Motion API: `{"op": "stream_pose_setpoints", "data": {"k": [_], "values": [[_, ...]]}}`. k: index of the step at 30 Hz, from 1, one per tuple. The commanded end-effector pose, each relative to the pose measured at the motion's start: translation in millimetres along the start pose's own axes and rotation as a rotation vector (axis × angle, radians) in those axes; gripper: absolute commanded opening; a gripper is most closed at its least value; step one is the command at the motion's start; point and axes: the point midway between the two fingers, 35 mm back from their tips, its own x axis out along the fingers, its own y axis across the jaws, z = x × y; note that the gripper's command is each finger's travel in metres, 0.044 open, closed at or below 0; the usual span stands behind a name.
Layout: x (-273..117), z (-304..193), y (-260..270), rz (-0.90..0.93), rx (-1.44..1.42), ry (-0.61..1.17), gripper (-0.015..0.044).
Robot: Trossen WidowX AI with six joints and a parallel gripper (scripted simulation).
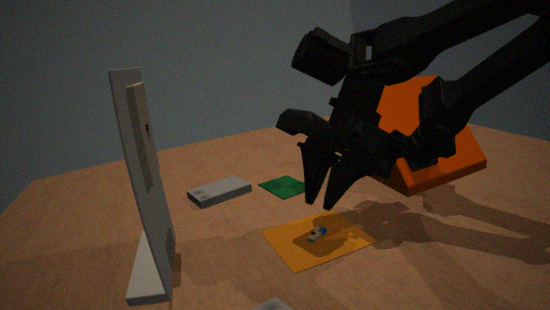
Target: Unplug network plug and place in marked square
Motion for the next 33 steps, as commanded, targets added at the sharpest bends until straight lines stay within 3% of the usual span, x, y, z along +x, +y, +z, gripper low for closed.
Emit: {"op": "stream_pose_setpoints", "data": {"k": [1,33], "values": [[-3.1,-0.6,-2.6,0.001,-0.003,0.0,0.0156],[-28.7,-4.7,-19.0,0.011,-0.002,0.011,0.0156]]}}
